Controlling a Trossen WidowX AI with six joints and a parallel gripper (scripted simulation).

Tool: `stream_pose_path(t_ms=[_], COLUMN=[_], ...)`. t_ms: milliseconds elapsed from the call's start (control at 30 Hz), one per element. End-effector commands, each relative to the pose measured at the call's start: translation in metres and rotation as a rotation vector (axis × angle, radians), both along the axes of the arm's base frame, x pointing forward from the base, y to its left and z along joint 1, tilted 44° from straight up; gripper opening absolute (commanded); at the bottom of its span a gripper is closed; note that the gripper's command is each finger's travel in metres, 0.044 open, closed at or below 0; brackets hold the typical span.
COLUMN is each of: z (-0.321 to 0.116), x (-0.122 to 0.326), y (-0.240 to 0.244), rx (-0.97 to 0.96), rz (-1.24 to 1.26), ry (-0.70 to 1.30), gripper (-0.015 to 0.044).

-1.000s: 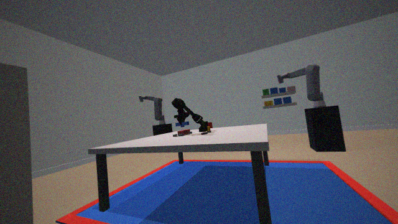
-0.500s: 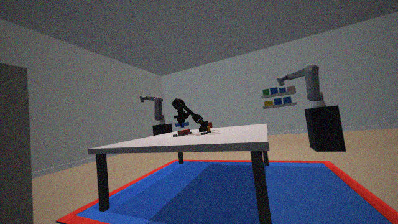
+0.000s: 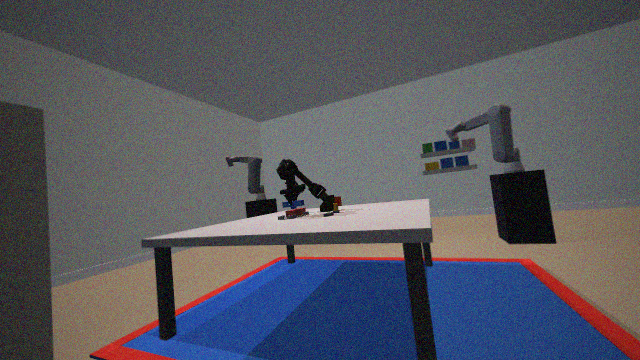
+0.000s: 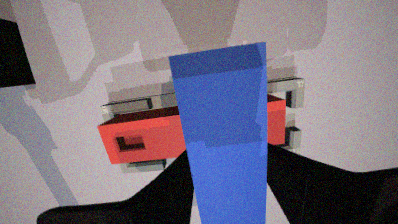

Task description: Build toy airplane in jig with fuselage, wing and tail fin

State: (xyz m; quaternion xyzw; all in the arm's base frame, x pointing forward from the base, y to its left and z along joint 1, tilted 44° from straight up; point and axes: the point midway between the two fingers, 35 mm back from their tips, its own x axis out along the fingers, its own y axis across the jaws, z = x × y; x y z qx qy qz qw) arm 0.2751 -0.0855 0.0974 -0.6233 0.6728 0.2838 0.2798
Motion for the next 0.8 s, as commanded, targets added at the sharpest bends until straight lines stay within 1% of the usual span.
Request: stream_pose_path(t_ms=[0,233,400,567,767], z=[-0.0047,-0.0072,-0.0066,-0.0066,-0.0066], x=[-0.0011,-0.0015,-0.0015,-0.0015,-0.0015], y=[-0.0056,-0.0084,-0.0066,-0.0066,-0.0066], rx=[-0.006,-0.007,-0.001,-0.001,-0.001], rz=[0.003,0.003,-0.001,-0.001,-0.001], ry=[0.002,0.002,0.001,0.001,0.001], gripper=[0.0195,0.0195,0.0161,0.003,0.0188])
